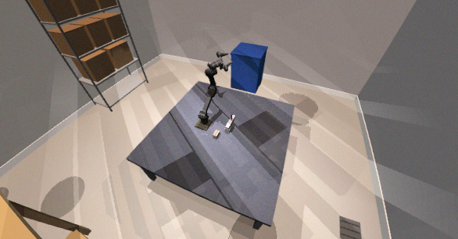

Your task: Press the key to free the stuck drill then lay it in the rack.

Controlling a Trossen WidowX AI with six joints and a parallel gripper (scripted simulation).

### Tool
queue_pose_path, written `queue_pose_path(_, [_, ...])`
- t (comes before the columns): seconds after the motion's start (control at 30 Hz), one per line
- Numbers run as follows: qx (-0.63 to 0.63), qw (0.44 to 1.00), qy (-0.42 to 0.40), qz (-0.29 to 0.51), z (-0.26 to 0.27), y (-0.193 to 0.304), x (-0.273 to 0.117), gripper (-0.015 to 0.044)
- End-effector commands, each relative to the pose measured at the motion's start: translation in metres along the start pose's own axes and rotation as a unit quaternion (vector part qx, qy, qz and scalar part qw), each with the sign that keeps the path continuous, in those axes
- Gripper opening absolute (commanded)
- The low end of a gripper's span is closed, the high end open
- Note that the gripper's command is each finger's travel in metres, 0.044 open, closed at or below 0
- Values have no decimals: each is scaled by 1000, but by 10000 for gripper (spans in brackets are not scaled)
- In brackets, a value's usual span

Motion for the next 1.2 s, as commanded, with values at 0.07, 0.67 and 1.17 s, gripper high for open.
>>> queue_pose_path(0.07, [0, 1000, 0, 0, 0, 0, 0, 321])
queue_pose_path(0.67, [168, 969, 165, 71, -33, 77, -65, 0])
queue_pose_path(1.17, [437, 815, 323, 201, 14, 211, -149, 0])
Point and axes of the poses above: the point midway between the two fingers, 35 mm back from their tips, its own x axis out along the fingers, its own z axis across the jaws, y = z × x, the point moved 6 cm from there along -x, back along the fingers, and after that the axes turned 1 degree about -x, right-handed, at the moved point
